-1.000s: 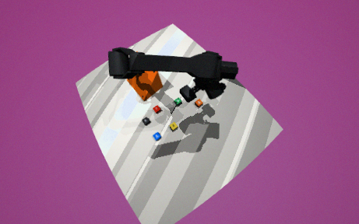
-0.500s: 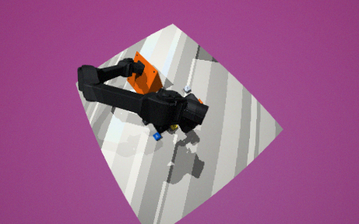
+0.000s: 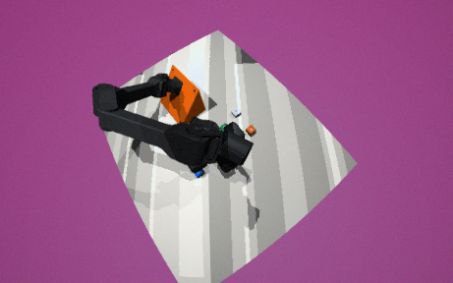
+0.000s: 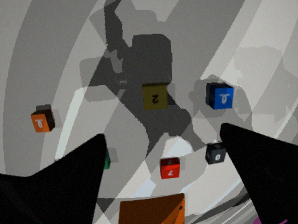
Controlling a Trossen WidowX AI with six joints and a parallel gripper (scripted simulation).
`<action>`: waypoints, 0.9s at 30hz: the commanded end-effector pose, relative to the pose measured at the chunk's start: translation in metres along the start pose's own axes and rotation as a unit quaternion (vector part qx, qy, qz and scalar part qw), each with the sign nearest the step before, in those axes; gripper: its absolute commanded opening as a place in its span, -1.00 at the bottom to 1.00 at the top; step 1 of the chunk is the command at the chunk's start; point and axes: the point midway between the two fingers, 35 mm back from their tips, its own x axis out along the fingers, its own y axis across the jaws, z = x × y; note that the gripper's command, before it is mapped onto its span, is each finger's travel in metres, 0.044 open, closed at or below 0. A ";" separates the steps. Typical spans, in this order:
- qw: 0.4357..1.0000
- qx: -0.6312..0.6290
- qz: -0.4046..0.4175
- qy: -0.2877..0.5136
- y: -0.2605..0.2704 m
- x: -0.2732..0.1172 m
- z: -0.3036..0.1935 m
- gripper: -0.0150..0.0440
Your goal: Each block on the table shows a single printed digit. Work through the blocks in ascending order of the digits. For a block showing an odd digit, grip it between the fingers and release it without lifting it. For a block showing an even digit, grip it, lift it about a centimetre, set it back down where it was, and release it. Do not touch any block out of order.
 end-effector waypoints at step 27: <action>1.000 -0.004 -0.005 0.001 -0.107 -0.001 -0.007 0.86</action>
